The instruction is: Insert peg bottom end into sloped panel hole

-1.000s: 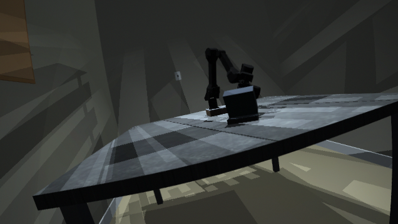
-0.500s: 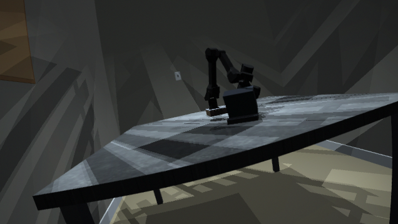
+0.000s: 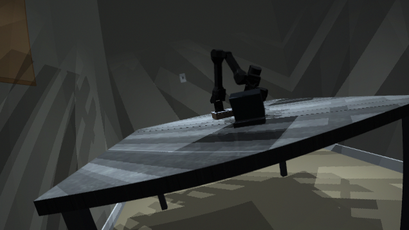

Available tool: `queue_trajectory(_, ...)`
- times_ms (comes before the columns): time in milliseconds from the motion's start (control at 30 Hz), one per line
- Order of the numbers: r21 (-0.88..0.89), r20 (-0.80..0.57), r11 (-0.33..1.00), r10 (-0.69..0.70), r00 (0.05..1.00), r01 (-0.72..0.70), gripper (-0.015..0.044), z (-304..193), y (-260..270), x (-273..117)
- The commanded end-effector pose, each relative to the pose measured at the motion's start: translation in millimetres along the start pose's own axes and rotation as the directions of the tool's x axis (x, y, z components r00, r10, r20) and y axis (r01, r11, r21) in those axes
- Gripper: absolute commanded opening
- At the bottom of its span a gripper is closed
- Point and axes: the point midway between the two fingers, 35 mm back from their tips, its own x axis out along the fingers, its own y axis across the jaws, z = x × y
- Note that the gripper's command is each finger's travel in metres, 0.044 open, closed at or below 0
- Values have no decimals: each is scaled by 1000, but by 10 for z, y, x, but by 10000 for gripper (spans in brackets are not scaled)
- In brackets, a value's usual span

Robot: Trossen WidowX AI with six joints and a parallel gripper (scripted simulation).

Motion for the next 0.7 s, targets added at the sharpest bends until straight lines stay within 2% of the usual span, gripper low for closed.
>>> queue_trajectory(0,9,1,1000,-1,1000,1,440,5,-20,-82)
queue_trajectory(667,6,5,1000,10,1000,-10,440,54,-9,-414)
